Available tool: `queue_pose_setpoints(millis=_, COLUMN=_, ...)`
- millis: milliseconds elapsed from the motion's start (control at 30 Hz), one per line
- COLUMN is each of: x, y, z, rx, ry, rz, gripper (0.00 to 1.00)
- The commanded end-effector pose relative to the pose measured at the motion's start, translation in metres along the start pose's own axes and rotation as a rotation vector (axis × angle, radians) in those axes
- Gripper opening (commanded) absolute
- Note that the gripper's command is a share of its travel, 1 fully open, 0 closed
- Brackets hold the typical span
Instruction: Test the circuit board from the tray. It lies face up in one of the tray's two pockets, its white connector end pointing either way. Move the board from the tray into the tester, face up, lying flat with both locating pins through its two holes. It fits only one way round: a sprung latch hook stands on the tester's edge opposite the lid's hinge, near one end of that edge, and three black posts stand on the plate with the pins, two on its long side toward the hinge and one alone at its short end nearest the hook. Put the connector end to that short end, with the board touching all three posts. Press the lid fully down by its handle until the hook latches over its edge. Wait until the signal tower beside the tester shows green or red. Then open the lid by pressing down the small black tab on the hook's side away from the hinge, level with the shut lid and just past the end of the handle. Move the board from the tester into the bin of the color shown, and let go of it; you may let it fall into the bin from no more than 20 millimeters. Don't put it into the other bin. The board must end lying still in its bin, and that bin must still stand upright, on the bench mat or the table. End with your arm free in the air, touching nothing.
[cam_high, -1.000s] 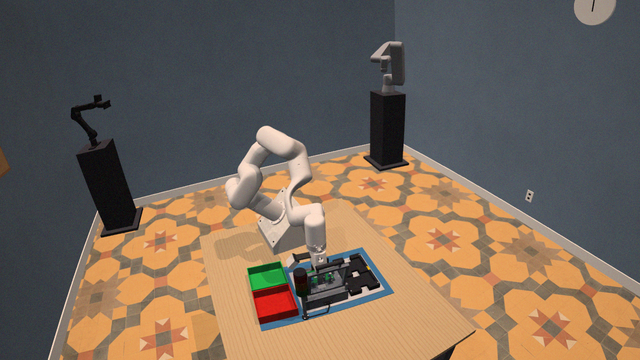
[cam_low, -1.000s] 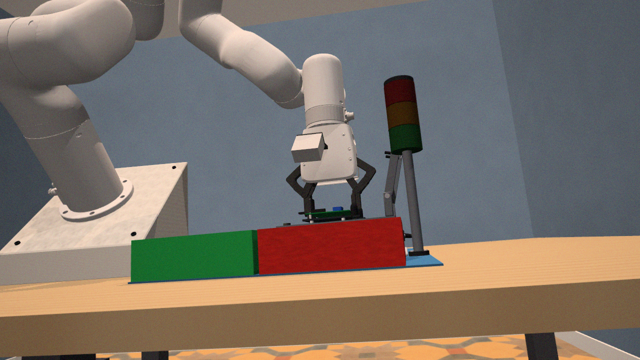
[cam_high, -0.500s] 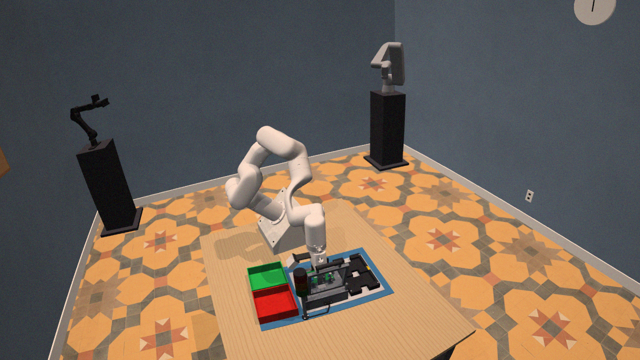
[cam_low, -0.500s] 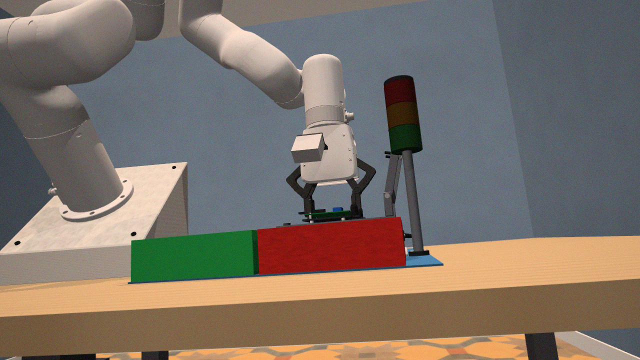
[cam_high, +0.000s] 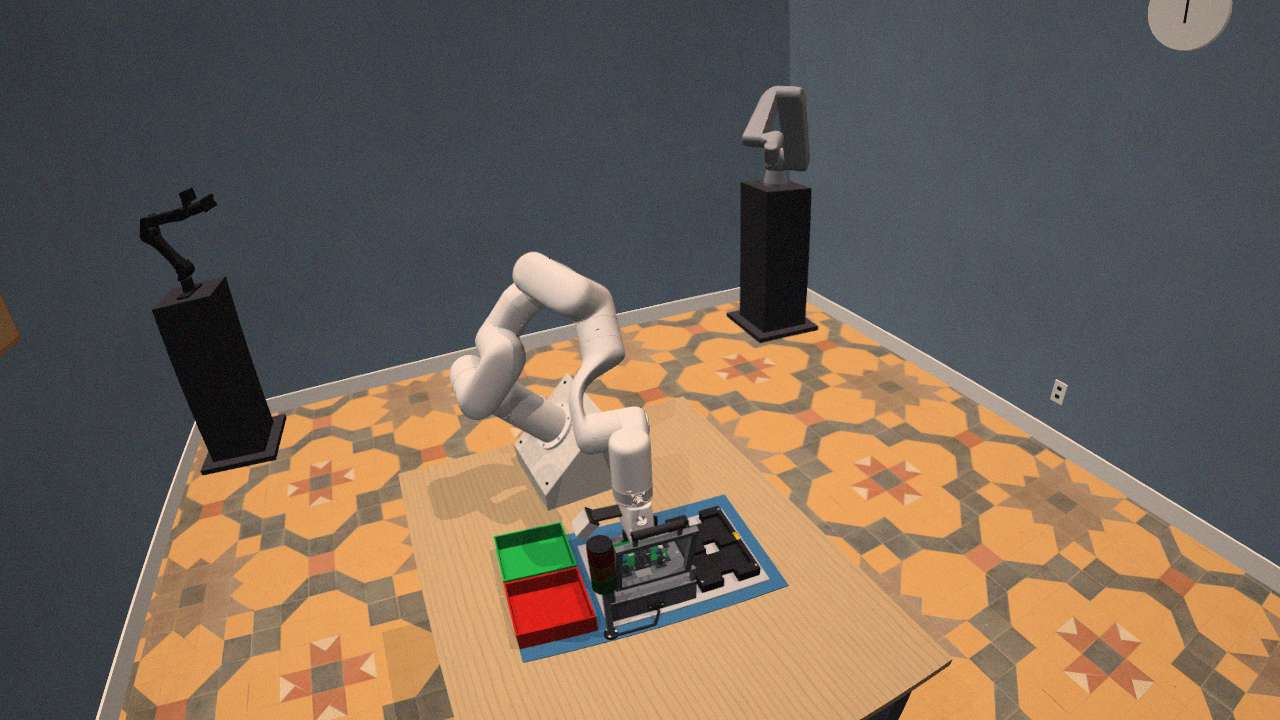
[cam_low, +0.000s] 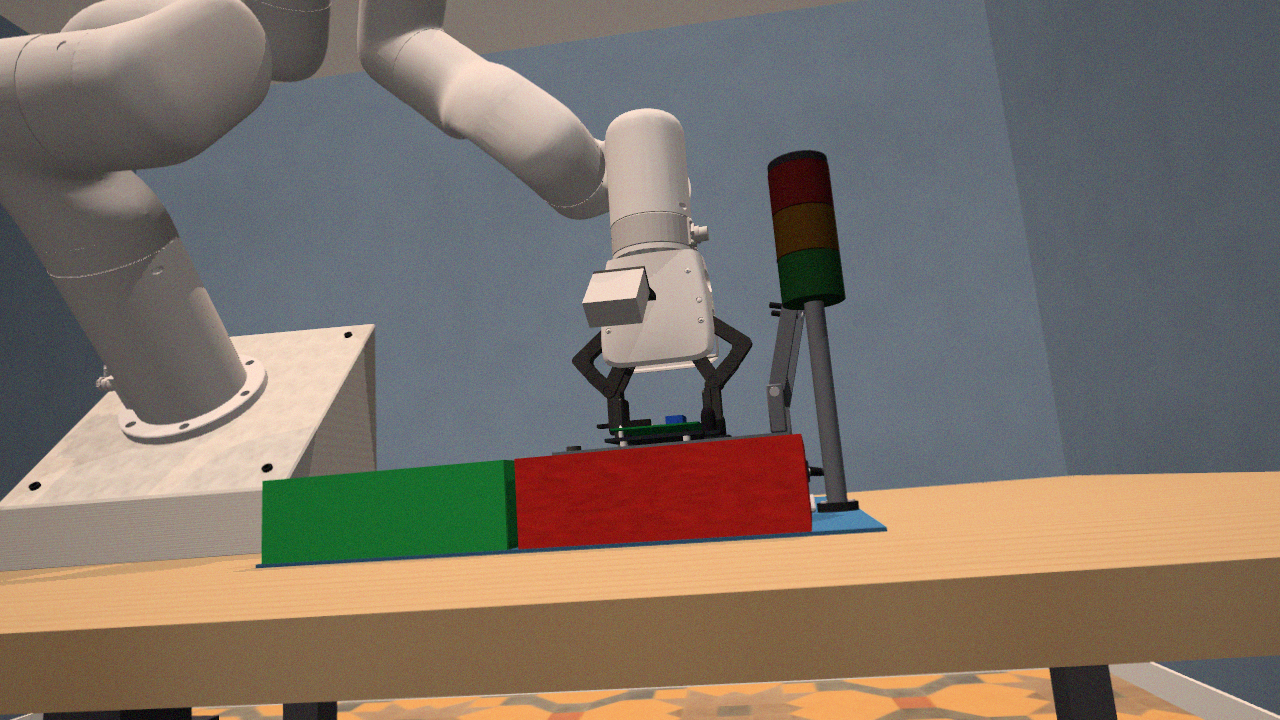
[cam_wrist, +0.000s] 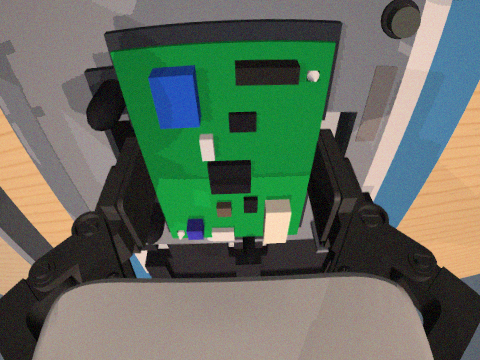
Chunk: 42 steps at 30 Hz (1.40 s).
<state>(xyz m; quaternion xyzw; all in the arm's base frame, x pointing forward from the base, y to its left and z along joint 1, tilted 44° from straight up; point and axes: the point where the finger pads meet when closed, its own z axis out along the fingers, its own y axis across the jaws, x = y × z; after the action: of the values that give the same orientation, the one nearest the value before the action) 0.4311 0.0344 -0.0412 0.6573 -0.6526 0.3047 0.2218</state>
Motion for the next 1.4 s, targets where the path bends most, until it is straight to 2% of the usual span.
queue_pose_setpoints(millis=0, x=-0.0007, y=-0.0021, z=-0.0004, rx=0.006, ry=-0.002, rz=0.0, gripper=0.79)
queue_pose_setpoints(millis=167, x=-0.0007, y=-0.0021, z=0.0002, rx=0.006, ry=-0.002, rz=0.0, gripper=0.79)
queue_pose_setpoints(millis=200, x=-0.0007, y=-0.0021, z=0.0002, rx=0.006, ry=-0.002, rz=0.0, gripper=1.0)
queue_pose_setpoints(millis=1367, x=-0.0007, y=-0.0021, z=0.0002, rx=0.006, ry=-0.002, rz=0.0, gripper=1.0)
